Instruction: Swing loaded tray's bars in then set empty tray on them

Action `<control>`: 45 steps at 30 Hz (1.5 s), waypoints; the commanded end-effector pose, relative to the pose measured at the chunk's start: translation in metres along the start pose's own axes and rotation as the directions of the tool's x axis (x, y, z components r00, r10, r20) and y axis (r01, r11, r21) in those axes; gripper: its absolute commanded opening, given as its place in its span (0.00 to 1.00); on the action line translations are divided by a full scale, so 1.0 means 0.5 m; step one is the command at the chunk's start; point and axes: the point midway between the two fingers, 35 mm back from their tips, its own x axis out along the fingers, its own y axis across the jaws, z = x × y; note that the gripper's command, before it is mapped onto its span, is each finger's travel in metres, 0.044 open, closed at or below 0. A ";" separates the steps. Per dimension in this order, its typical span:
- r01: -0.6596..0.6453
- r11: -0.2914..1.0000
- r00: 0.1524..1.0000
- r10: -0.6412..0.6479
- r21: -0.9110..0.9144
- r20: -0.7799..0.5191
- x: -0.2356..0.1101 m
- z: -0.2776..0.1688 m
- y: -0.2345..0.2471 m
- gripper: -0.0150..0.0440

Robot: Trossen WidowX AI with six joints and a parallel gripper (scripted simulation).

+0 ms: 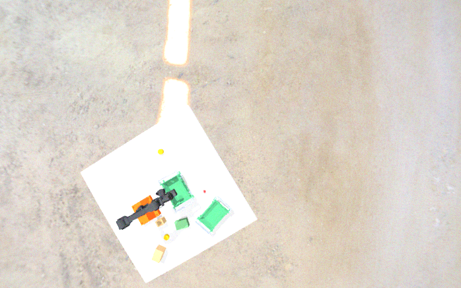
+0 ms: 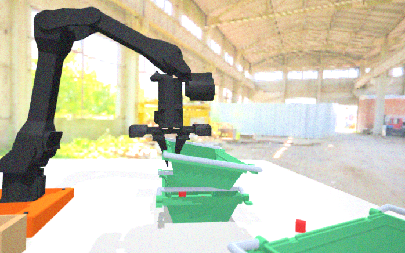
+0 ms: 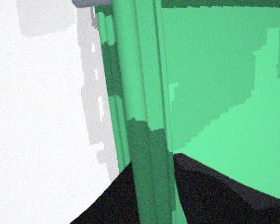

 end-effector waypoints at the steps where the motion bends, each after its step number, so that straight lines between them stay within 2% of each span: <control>1: -0.036 0.999 0.999 0.036 0.001 0.001 0.013 0.002 0.014 0.25; 2: -0.001 1.000 1.000 0.001 0.000 0.000 0.001 0.000 0.000 0.25; 12: -0.035 0.999 0.999 0.035 0.001 0.001 0.029 0.002 0.019 0.25; 45: -0.036 0.999 0.999 0.036 0.001 0.001 0.029 0.002 0.020 0.25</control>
